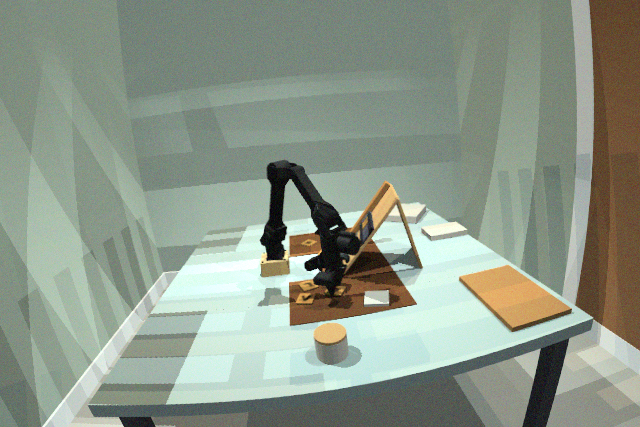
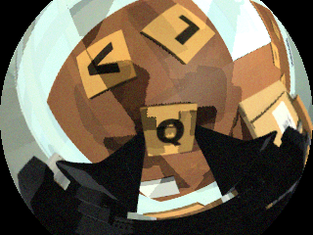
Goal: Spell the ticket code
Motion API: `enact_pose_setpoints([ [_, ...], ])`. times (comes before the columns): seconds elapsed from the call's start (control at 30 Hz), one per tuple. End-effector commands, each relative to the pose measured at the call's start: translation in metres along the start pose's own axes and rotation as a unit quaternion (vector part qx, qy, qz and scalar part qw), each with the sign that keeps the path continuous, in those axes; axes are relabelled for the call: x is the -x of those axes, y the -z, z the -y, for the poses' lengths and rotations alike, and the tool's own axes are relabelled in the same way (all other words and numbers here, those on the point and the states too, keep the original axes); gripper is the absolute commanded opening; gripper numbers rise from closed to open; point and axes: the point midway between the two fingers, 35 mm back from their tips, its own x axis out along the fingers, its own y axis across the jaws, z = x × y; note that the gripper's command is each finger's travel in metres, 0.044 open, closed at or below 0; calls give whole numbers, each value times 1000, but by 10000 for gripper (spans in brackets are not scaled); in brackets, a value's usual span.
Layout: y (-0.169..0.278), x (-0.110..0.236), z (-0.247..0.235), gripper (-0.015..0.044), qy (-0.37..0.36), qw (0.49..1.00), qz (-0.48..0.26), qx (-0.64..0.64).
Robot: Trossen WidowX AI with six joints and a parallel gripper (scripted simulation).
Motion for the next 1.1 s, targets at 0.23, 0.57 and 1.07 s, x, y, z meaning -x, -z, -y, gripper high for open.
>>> enact_pose_setpoints([
  [0.23,0,7,0,0,-1,1000,0,-2],
  [0.57,0,11,1,0,-1,1000,0,-2],
  [1.07,-1,19,1,0,-1,1000,0,-2],
])
